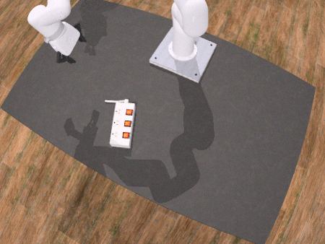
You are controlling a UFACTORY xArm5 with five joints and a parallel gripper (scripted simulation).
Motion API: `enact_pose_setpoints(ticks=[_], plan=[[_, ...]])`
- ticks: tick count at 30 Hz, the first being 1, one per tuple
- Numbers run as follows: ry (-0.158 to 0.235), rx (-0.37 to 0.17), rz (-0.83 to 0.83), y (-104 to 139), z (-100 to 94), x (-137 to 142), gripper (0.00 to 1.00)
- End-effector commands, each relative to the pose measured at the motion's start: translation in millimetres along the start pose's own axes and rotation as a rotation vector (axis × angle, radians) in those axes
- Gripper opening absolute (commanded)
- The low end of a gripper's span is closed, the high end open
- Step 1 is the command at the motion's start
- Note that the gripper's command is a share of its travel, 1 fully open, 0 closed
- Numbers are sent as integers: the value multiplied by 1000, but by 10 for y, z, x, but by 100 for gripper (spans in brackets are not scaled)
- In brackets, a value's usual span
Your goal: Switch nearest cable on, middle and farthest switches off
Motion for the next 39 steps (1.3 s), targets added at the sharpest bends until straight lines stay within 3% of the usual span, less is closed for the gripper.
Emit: enact_pose_setpoints(ticks=[1,4,5,7,8,10,11,13,14,16,17,19,20,22,25,27,32,39], plan=[[-28,79,-210,261,167,-393,100],[-39,114,-307,397,251,-555,100],[-49,148,-405,557,346,-724,100],[-51,152,-416,559,346,-723,100],[-61,188,-522,743,449,-889,100],[-61,188,-522,743,449,-889,100],[-73,229,-640,946,557,-1041,100],[-75,234,-653,948,558,-1039,100],[-83,266,-752,1159,666,-1175,100],[-87,275,-774,1161,667,-1172,100],[-94,307,-871,1374,773,-1284,100],[-98,316,-891,1375,774,-1281,100],[-107,350,-991,1581,874,-1366,100],[-108,353,-1000,1581,874,-1365,100],[-125,417,-1182,1934,1041,-1466,100],[-125,417,-1182,1934,1041,-1466,100],[-142,478,-1355,2276,1199,-1515,100],[-143,482,-1365,2295,1208,-1516,100]])
Point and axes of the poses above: the point where the finger pads meet when closed, its own z axis out along the fingers, its own x axis across the jaws, y = z × x, the point moved 4 cm from there along -z, back along the fingers, and after that the axes turned 1 degree about z, right-handed, at the moved point
